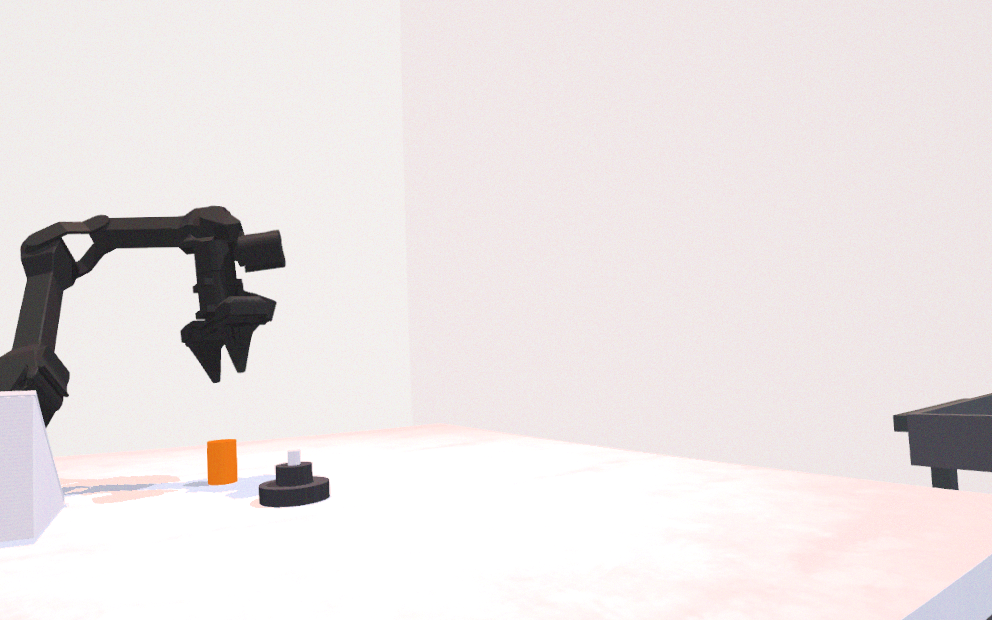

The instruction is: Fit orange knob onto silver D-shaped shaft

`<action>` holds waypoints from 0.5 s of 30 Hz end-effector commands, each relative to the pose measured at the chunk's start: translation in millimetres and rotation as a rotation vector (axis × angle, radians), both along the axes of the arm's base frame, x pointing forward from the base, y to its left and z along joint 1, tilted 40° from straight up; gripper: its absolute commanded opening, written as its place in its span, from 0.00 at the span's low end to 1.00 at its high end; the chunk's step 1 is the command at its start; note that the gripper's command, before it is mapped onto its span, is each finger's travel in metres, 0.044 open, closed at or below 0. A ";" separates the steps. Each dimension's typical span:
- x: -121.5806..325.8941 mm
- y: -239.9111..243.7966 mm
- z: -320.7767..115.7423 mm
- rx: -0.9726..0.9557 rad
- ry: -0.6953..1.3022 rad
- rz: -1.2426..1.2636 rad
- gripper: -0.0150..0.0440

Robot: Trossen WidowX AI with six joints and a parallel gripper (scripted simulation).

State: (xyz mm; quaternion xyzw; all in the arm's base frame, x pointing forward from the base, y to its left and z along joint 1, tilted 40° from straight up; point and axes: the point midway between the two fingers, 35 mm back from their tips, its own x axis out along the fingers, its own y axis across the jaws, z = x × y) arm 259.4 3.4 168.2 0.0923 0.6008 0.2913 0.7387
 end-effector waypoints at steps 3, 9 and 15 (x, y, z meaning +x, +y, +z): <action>-8.6 21.7 -16.2 0.122 0.118 0.010 1.00; -7.1 19.2 -20.8 0.122 0.118 0.010 1.00; -6.9 40.5 -45.9 0.123 0.117 0.010 1.00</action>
